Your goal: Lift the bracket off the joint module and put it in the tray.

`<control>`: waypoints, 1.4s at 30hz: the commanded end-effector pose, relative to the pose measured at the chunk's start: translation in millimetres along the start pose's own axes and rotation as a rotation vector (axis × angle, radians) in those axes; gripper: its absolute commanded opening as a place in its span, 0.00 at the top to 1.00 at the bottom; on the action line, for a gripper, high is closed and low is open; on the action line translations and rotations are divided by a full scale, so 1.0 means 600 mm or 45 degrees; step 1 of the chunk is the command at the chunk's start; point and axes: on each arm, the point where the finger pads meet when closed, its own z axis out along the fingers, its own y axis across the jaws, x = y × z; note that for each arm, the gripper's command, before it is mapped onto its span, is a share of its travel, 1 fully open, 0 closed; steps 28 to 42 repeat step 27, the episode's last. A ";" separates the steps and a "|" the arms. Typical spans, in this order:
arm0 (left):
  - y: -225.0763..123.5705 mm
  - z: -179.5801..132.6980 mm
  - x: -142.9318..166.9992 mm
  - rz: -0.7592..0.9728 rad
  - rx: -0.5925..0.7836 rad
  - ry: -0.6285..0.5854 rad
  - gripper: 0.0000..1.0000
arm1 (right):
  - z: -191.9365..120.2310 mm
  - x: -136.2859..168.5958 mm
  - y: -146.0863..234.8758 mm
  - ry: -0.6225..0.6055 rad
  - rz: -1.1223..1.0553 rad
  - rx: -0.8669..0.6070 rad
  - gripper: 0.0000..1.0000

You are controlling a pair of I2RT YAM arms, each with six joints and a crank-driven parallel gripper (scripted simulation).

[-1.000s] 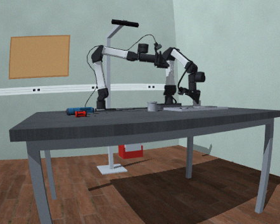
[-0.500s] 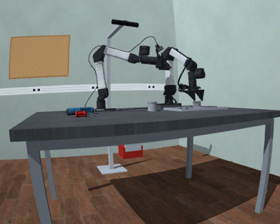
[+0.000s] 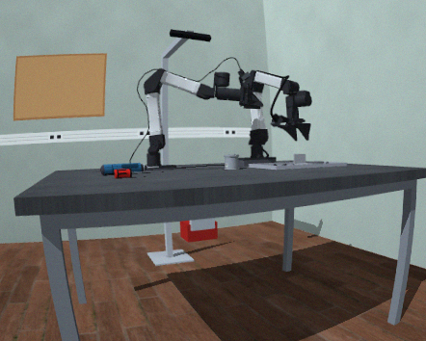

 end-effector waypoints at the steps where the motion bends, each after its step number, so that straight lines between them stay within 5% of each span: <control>1: 0.001 -0.020 -0.005 -0.005 -0.010 -0.009 0.00 | 0.006 -0.029 -0.004 -0.095 0.006 0.019 0.00; 42: 0.000 -0.014 -0.003 -0.002 -0.008 -0.004 0.00 | 0.006 -0.030 -0.004 -0.099 0.006 0.018 0.00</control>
